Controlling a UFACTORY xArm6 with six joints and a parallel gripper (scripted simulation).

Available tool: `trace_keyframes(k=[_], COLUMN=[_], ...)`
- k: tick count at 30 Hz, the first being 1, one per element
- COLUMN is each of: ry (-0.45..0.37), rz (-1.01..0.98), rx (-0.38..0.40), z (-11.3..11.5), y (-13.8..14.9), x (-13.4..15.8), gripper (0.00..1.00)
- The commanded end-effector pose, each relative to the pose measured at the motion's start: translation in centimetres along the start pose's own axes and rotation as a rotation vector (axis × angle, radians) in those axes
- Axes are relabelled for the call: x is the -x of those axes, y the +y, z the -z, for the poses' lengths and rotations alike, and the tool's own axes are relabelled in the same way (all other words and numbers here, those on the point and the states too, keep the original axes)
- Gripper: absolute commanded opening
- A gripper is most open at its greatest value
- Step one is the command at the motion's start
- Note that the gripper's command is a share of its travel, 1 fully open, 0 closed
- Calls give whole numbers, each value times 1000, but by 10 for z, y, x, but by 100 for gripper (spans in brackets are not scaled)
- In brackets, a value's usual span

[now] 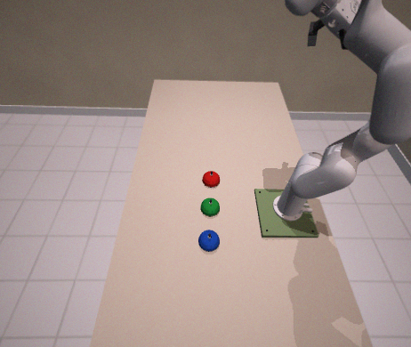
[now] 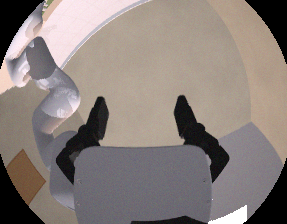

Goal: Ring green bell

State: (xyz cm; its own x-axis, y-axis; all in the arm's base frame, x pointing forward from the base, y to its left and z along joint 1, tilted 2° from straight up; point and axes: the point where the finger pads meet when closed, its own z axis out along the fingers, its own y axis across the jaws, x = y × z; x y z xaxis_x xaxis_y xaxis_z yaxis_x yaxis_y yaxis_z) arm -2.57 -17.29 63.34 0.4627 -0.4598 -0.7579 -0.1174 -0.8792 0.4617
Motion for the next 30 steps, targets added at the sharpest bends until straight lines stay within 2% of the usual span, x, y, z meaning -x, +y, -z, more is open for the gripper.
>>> trace_keyframes(k=[1, 21, 25, 29, 30], ry=[2, 7, 42, 121, 121], rz=[-1, 18, 128, 366, 366], rx=[0, 15, 100, 264, 264], z=[0, 2, 15, 46, 46], y=[0, 2, 10, 10, 10], x=[0, -5, -37, -111, -111], gripper=[100, 100, 100, 100, 100])
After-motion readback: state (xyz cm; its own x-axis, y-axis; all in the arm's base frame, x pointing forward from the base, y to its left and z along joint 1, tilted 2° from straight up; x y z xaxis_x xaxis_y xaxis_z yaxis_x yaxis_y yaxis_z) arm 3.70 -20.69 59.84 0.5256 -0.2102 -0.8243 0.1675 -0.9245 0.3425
